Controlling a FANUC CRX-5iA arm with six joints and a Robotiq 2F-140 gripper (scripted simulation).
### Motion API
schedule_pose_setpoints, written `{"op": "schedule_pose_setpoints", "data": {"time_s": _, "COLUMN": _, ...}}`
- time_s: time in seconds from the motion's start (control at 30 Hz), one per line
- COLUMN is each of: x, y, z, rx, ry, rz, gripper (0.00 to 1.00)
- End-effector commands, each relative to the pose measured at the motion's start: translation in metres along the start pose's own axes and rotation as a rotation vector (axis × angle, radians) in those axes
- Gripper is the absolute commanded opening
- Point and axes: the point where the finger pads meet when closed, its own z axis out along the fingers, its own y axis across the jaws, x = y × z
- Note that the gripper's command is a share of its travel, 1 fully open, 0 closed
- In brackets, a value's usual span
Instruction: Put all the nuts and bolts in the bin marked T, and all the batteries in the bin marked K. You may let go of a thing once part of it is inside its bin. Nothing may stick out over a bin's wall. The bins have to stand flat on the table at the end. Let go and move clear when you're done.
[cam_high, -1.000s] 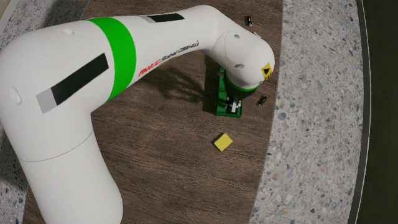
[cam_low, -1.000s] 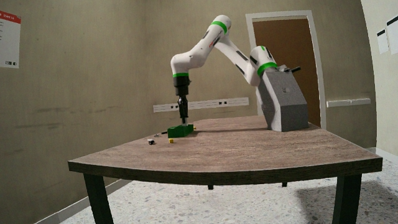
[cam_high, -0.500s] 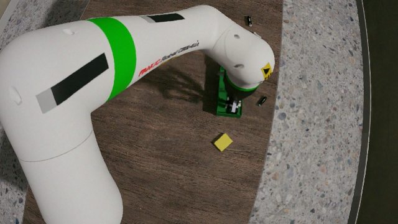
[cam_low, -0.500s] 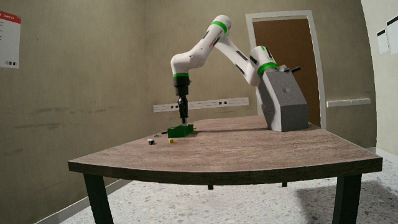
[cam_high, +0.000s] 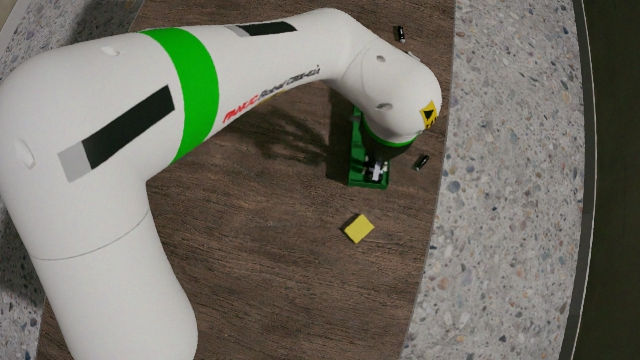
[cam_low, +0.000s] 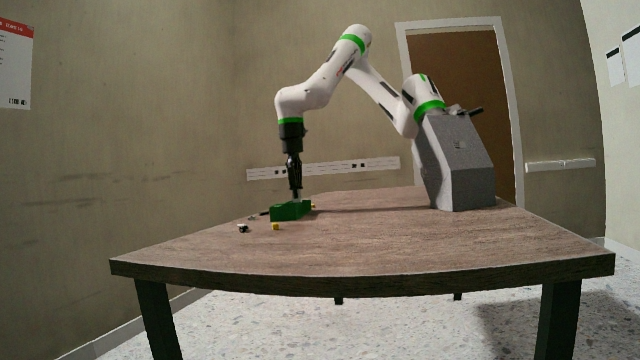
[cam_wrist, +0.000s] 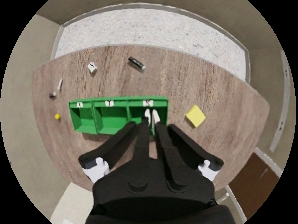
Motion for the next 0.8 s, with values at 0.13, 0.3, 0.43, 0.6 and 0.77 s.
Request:
{"op": "schedule_pose_setpoints", "data": {"time_s": 0.13, "x": 0.0, "y": 0.0, "z": 0.0, "rx": 0.0, "ry": 0.0, "rz": 0.0, "gripper": 0.15}}
{"op": "schedule_pose_setpoints", "data": {"time_s": 0.3, "x": 0.0, "y": 0.0, "z": -0.007, "rx": 0.0, "ry": 0.0, "rz": 0.0, "gripper": 0.15}}
{"op": "schedule_pose_setpoints", "data": {"time_s": 0.43, "x": 0.0, "y": 0.0, "z": -0.012, "rx": 0.0, "ry": 0.0, "rz": 0.0, "gripper": 0.15}}
{"op": "schedule_pose_setpoints", "data": {"time_s": 0.6, "x": 0.0, "y": 0.0, "z": -0.019, "rx": 0.0, "ry": 0.0, "rz": 0.0, "gripper": 0.15}}
{"op": "schedule_pose_setpoints", "data": {"time_s": 0.77, "x": 0.0, "y": 0.0, "z": -0.023, "rx": 0.0, "ry": 0.0, "rz": 0.0, "gripper": 0.15}}
